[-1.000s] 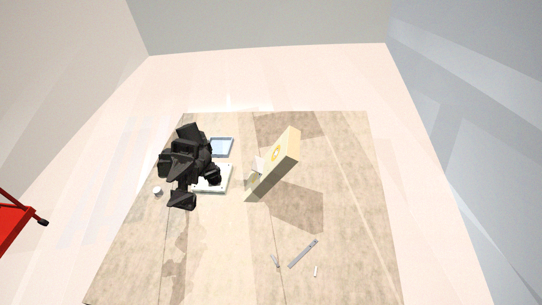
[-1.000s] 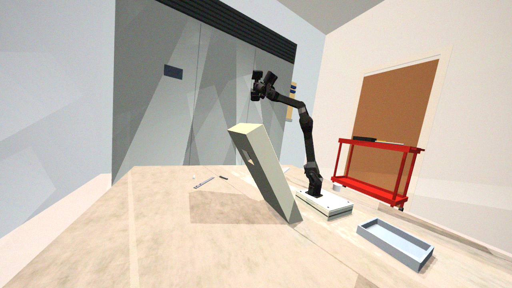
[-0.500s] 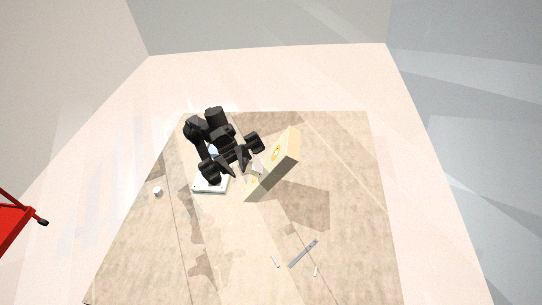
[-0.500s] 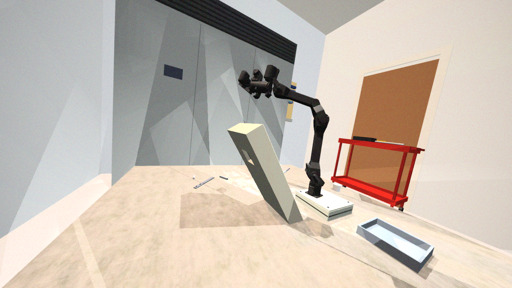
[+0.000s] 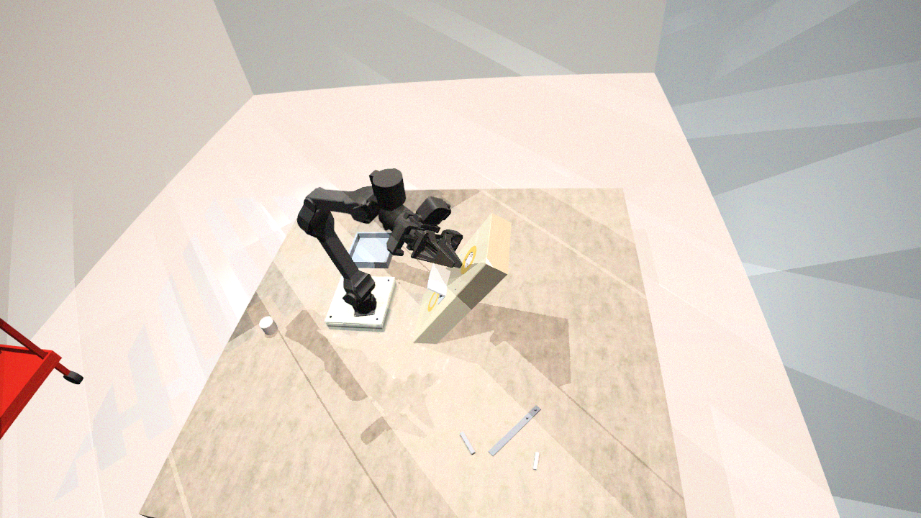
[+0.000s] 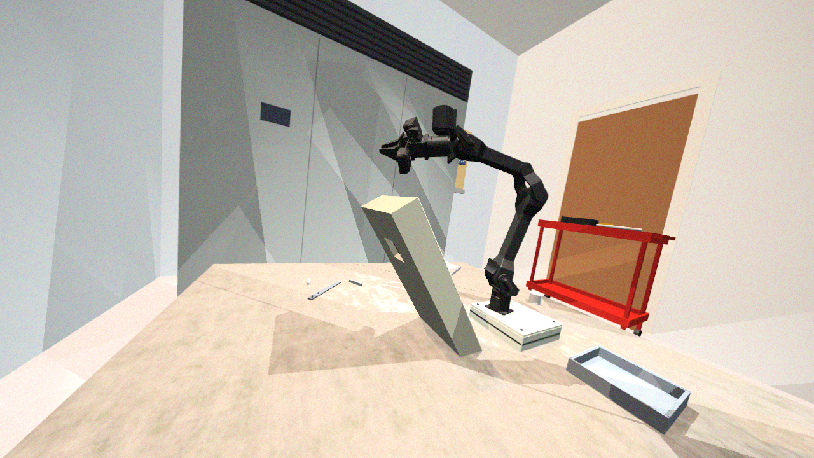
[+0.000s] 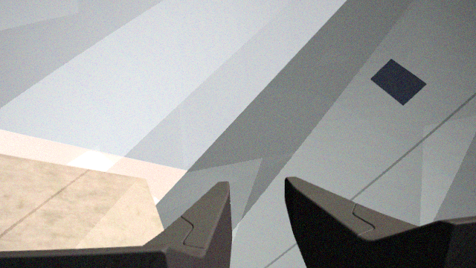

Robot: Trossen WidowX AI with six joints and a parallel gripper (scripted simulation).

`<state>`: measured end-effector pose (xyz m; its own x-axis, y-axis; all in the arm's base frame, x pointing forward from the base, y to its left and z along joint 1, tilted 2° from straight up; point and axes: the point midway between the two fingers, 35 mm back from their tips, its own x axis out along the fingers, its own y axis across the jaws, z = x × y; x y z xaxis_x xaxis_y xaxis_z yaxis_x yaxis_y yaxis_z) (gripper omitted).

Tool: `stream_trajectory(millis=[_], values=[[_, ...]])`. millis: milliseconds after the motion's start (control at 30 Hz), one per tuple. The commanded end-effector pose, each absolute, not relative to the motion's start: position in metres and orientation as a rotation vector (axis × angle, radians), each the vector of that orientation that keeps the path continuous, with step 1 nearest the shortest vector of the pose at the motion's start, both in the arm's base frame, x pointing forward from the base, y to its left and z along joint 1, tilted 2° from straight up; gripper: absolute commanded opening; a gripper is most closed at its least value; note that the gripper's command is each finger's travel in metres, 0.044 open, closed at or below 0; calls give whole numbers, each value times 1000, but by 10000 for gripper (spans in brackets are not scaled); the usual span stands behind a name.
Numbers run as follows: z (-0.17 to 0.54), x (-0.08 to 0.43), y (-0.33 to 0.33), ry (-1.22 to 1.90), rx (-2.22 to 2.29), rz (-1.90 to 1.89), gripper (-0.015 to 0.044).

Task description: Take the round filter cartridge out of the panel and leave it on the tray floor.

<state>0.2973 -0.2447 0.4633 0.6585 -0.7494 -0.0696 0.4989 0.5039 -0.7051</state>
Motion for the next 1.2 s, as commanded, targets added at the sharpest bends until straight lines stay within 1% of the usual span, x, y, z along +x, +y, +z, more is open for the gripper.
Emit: stream_trajectory(millis=[0,167,333,633,1167], values=[[418,304,-183,574,-1116,-453,106],[383,301,-140,641,-1421,-191,106],[346,292,-100,645,-1729,90,106],[281,261,-37,481,-2254,601,106],[277,263,-36,473,-2269,616,106]])
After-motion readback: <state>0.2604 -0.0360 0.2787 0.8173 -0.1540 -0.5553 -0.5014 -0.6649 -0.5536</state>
